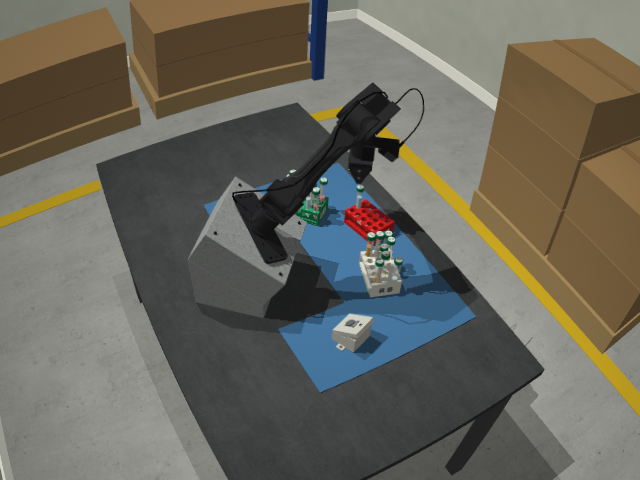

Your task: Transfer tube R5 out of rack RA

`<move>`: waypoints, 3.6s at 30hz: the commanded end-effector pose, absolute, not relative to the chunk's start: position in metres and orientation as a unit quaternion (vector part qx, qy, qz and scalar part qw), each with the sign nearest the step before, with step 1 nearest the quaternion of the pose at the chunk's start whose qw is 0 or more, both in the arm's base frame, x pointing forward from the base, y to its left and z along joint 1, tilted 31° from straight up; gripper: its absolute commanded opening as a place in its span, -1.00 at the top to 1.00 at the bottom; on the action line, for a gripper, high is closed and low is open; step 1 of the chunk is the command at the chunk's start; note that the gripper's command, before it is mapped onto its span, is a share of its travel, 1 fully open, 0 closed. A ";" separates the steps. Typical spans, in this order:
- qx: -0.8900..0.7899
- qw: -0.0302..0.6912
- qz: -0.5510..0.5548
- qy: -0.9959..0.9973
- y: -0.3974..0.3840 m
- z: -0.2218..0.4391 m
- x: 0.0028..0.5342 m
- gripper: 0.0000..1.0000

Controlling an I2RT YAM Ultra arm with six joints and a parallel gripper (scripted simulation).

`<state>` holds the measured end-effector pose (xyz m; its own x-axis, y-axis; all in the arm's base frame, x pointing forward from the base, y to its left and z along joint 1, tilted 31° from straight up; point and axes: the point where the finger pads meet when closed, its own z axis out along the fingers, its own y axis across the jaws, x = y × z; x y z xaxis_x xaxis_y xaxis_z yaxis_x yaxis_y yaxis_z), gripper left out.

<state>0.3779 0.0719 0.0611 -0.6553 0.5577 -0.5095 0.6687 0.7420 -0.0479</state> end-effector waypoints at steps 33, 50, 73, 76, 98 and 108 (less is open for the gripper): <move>0.336 0.241 -0.124 0.902 0.094 0.096 0.367 0.40; 0.332 0.245 -0.120 0.903 0.089 0.103 0.361 0.40; 0.324 0.243 -0.125 0.906 0.077 0.099 0.358 0.40; 0.280 0.236 -0.138 0.920 0.065 0.096 0.343 0.40; -0.038 0.182 -0.198 0.962 0.026 0.091 0.283 0.40; -0.167 0.155 -0.220 0.949 0.027 0.091 0.284 0.40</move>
